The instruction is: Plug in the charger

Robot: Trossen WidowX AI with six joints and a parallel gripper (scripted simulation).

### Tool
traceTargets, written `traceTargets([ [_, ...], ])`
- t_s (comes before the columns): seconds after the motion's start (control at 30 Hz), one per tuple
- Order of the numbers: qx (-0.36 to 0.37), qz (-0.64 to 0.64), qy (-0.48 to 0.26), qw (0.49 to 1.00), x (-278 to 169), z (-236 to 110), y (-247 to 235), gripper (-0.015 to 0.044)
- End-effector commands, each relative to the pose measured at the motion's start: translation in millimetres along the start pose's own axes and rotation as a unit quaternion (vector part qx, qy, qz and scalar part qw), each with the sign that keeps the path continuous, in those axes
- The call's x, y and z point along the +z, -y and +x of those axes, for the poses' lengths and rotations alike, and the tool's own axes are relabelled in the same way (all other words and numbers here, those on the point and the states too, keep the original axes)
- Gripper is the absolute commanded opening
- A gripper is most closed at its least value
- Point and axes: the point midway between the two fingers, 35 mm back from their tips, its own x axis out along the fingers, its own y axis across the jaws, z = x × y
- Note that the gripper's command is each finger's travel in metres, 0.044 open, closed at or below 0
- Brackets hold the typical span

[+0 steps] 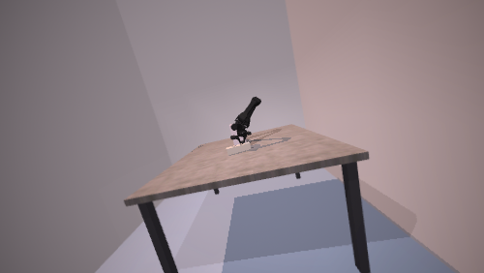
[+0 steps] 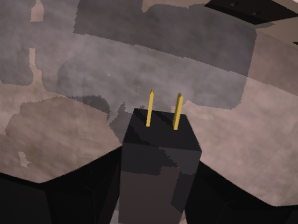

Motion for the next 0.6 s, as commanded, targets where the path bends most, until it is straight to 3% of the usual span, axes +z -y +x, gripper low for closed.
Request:
traceTargets([
  [0.0, 0.002, 0.02, -0.003, 1.0, -5, 4, 8, 0.0],
  [0.57, 0.004, 0.044, -0.002, 0.999, 1, 8, 19, 0.0],
])
